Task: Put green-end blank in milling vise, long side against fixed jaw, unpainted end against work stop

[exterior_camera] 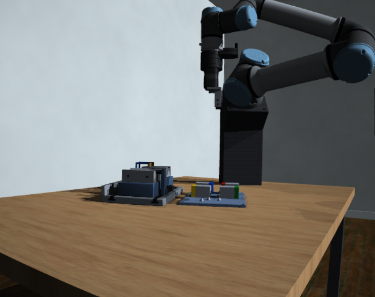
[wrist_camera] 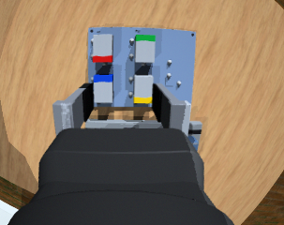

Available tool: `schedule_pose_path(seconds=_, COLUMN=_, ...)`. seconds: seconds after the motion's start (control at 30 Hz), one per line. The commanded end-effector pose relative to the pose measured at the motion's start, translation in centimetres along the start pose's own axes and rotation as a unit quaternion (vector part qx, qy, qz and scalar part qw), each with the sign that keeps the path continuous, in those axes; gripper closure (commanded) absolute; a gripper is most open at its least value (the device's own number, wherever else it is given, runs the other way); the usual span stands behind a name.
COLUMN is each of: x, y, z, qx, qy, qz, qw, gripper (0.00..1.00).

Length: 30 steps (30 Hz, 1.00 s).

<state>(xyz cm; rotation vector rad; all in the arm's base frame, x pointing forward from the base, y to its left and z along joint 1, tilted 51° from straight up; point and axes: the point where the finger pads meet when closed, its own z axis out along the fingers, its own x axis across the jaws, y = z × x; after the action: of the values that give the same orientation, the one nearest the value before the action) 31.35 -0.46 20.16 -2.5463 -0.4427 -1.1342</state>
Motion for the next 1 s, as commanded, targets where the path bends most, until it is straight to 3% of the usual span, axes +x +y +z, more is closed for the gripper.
schedule_pose_path(seconds=0.0, x=0.6, y=-0.6, z=2.6, qx=0.0, qy=-0.001, qz=0.0, qw=1.0, gripper=0.0)
schedule_pose_path(seconds=0.07, x=1.1, y=-1.0, z=4.5, qx=0.0, qy=-0.001, qz=0.001, qw=1.0, gripper=0.0)
schedule_pose_path(seconds=0.47, x=1.1, y=-1.0, z=4.5, qx=0.0, qy=-0.001, qz=0.001, qw=1.0, gripper=0.0)
schedule_pose_path(seconds=0.63, x=2.2, y=-2.2, z=9.1, qx=0.0, qy=-0.001, qz=0.001, qw=1.0, gripper=0.0)
schedule_pose_path(seconds=0.97, x=2.2, y=-2.2, z=9.1, qx=0.0, qy=-0.001, qz=0.001, qw=1.0, gripper=0.0)
